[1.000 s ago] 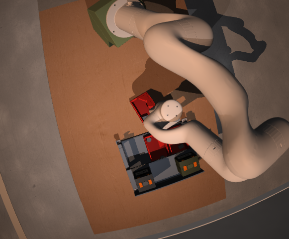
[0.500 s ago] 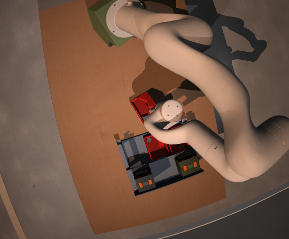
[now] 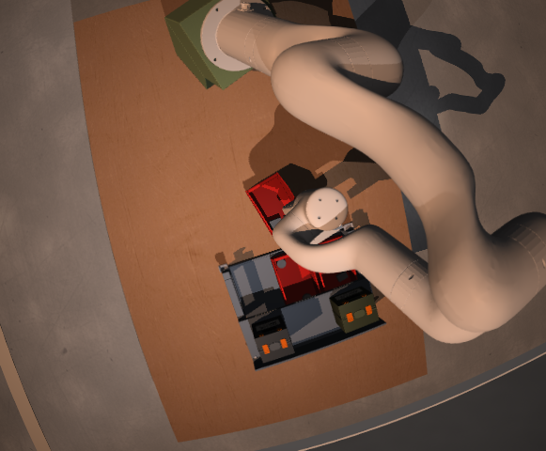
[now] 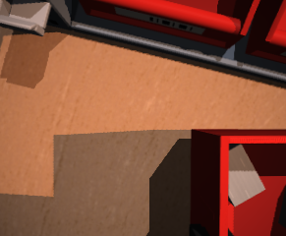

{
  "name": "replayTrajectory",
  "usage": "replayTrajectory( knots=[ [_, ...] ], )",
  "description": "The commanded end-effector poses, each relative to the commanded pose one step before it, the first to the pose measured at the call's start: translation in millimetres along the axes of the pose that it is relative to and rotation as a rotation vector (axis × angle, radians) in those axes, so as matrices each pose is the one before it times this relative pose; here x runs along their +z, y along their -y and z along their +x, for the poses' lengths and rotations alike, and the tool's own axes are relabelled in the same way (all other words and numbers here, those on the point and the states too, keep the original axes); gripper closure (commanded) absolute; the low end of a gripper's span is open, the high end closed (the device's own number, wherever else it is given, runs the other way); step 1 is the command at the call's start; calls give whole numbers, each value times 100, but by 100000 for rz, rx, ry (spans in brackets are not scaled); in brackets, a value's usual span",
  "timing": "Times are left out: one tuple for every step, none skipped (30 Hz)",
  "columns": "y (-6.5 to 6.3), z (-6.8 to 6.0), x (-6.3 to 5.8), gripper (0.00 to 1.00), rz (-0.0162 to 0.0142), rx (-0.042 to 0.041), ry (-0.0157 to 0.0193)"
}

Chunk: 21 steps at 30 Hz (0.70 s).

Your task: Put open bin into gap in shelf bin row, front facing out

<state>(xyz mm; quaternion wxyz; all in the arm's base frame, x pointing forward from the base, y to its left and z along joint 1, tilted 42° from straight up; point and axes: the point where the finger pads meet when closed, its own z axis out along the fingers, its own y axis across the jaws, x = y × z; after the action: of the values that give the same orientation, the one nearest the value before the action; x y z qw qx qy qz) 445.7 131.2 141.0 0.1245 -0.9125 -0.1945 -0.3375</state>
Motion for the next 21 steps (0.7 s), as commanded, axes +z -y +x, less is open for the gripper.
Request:
replayTrajectory(
  knots=[
    [-4, 9, -397, 100, 22, 25, 18],
    [0, 0, 0, 100, 0, 0, 0],
    [0, 0, 0, 100, 0, 0, 0],
    [0, 0, 0, 100, 0, 0, 0],
    [0, 0, 0, 100, 0, 0, 0],
    [0, 0, 0, 100, 0, 0, 0],
    [0, 0, 0, 100, 0, 0, 0],
    [0, 0, 0, 100, 0, 0, 0],
    [0, -2, -160, 100, -6, -1, 0],
    [0, 2, -192, 100, 1, 0, -1],
    [0, 2, -192, 100, 1, 0, -1],
    [0, 2, -192, 100, 1, 0, -1],
    [0, 2, -192, 100, 1, 0, -1],
    [0, 0, 0, 100, 0, 0, 0],
    [0, 0, 0, 100, 0, 0, 0],
    [0, 0, 0, 100, 0, 0, 0],
    [0, 0, 0, 100, 0, 0, 0],
    [0, 0, 0, 100, 0, 0, 0],
    [0, 0, 0, 100, 0, 0, 0],
    [0, 0, 0, 100, 0, 0, 0],
    [0, 0, 0, 100, 0, 0, 0]
  ],
)
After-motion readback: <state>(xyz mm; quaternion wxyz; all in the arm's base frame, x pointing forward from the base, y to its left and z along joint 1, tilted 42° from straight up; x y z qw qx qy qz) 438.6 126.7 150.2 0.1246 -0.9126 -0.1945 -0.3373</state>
